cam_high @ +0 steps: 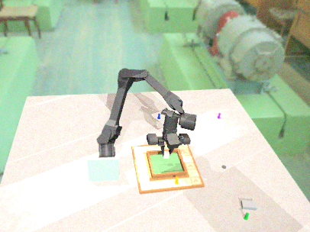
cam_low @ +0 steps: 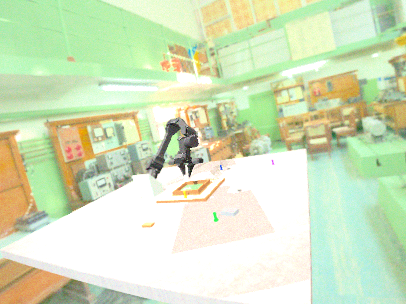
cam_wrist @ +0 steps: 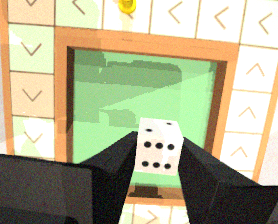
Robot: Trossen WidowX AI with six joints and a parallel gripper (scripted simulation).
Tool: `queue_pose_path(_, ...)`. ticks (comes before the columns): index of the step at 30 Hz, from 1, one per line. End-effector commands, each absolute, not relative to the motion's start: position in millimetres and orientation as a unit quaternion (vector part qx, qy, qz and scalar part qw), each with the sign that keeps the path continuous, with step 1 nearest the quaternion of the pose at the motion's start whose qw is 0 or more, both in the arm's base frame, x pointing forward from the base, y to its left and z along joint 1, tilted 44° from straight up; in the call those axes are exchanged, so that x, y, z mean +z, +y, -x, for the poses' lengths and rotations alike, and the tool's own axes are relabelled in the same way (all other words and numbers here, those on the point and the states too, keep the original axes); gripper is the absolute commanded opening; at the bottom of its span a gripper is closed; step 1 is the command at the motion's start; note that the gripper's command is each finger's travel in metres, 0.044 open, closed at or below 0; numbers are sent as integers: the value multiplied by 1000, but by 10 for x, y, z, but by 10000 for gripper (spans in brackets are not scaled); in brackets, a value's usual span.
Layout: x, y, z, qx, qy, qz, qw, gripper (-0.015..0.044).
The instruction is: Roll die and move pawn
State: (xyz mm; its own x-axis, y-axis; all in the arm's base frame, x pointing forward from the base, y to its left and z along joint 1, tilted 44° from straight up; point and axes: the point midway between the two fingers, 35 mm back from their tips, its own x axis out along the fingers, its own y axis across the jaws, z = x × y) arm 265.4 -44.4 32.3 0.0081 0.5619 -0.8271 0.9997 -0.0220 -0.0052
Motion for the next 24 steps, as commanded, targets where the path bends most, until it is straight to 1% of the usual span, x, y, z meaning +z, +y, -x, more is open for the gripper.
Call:
queue_pose_path(1,294,-418,-2608,-382,606,-599,359,0)
queue_pose_path(9,257,-414,-2593,-462,553,-545,429,0)
queue_pose_path(18,251,-409,-2609,-523,456,-510,509,0)
queue_pose_path(22,275,-412,-2617,-526,448,-508,514,0)
queue_pose_path(24,420,-439,-2647,-526,448,-508,514,0)
